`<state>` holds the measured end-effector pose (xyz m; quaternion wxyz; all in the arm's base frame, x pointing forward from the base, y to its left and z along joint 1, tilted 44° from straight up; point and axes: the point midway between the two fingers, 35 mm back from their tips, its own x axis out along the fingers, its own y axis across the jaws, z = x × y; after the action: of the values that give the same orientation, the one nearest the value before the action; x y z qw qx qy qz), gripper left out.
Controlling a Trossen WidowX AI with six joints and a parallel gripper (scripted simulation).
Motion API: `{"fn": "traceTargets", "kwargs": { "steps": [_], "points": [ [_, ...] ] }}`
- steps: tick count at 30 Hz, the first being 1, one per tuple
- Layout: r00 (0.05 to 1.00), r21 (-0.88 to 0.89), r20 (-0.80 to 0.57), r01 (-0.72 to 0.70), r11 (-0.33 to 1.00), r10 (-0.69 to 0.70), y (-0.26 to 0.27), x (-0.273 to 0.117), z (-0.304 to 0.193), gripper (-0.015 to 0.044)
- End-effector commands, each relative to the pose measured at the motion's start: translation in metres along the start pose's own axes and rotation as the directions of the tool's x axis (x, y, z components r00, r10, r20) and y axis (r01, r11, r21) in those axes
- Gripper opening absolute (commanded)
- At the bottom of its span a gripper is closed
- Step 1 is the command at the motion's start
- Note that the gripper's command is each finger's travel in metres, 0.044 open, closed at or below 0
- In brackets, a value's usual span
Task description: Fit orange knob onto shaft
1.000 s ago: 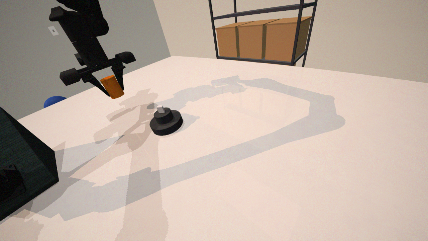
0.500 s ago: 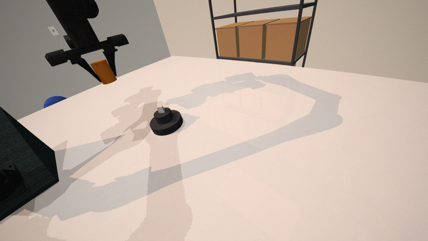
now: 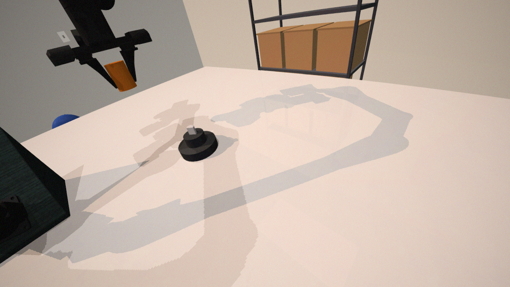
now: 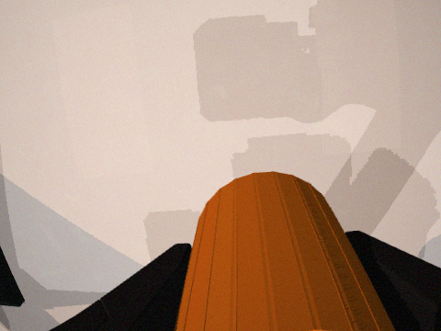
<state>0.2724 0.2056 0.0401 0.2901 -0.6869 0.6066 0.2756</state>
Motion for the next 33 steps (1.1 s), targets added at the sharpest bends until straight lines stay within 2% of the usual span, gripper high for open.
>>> {"fn": "traceTargets", "kwargs": {
  "steps": [1, 33],
  "points": [
    [1.0, -0.001, 0.008, 0.008, 1.0, -0.008, -0.007, -0.001, -0.013, 0.0],
    [1.0, -0.004, 0.016, 0.012, 1.0, -0.012, -0.04, 0.024, -0.111, 0.0]
  ]
}}
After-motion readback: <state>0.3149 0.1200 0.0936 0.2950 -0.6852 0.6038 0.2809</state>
